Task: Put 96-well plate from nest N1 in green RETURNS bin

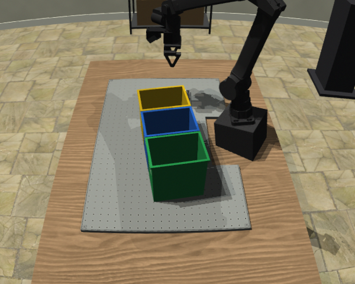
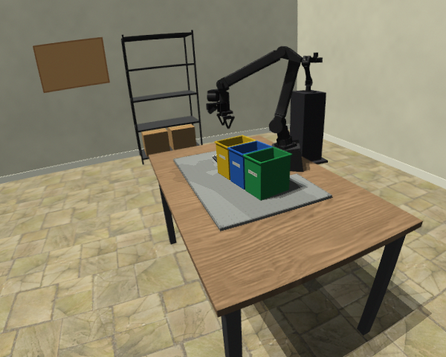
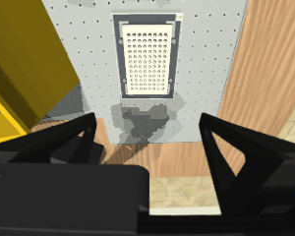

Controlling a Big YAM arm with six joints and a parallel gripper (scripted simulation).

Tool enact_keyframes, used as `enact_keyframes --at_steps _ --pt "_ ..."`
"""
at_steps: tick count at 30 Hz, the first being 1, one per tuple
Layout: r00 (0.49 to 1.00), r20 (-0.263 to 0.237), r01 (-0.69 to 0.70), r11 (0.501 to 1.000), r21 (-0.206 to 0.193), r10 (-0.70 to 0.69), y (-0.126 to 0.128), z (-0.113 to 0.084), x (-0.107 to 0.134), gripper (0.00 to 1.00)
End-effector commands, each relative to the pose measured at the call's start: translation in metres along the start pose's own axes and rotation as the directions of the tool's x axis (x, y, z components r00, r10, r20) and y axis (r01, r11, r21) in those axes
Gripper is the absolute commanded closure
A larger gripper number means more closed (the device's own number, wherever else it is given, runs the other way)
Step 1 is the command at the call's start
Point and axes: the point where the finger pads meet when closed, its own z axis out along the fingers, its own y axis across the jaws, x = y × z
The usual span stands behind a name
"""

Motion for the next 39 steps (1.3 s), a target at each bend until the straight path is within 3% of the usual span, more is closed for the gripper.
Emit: enact_keyframes --at_steps 1,39 --pt "1.0 0.0 0.022 1.0 -0.005 -0.022 0.002 0.01 -0.004 0.0" --pt "1.0 -0.001 0.005 1.0 -0.004 -0.005 0.003 0.067 -0.004 0.0"
